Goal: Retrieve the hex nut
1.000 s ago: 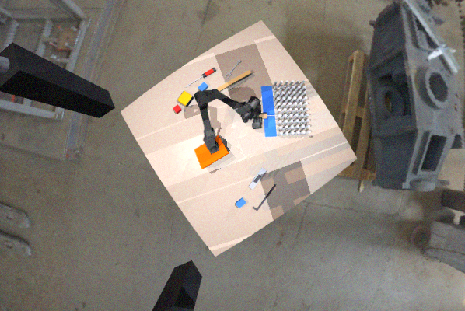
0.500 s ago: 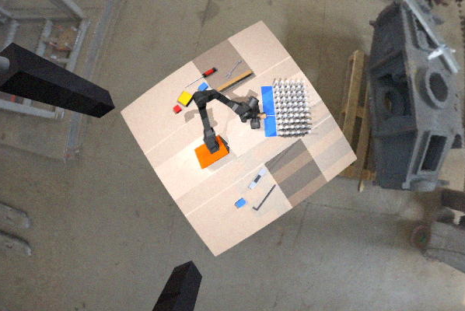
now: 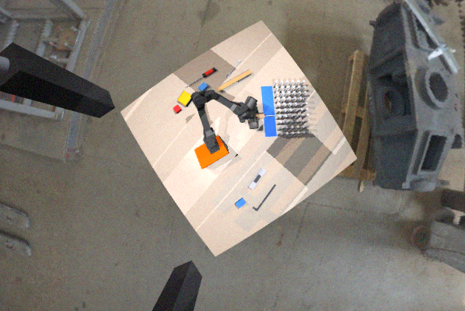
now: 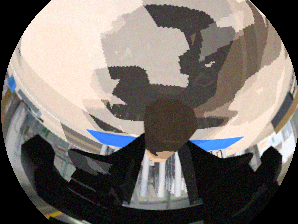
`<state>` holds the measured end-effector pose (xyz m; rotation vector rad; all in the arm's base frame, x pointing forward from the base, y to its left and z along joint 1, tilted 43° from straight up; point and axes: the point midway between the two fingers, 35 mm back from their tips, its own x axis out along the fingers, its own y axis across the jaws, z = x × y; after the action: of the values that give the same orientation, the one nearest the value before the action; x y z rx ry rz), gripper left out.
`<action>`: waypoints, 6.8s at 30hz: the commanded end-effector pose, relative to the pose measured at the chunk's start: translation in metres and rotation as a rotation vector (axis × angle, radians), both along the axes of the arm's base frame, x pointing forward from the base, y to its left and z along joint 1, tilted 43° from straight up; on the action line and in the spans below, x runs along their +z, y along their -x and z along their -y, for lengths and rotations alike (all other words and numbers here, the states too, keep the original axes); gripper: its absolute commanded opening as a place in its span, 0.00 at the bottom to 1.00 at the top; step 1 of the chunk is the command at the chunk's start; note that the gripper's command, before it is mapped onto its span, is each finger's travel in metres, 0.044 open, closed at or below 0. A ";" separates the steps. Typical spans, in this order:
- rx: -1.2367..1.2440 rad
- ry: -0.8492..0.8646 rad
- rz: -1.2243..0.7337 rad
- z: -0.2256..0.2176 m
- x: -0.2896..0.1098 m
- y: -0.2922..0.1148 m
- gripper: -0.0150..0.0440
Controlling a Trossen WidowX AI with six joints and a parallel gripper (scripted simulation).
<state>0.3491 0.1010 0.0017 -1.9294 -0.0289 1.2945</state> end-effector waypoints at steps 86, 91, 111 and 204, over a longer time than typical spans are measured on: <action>-0.006 0.000 -0.003 -0.013 0.016 0.050 0.25; -0.006 0.000 -0.003 -0.014 0.017 0.052 0.25; -0.006 0.000 -0.003 -0.017 0.020 0.062 0.25; -0.001 -0.001 0.000 -0.015 0.043 0.087 0.25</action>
<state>0.2587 0.1175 0.0384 -1.9195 -0.0180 1.3099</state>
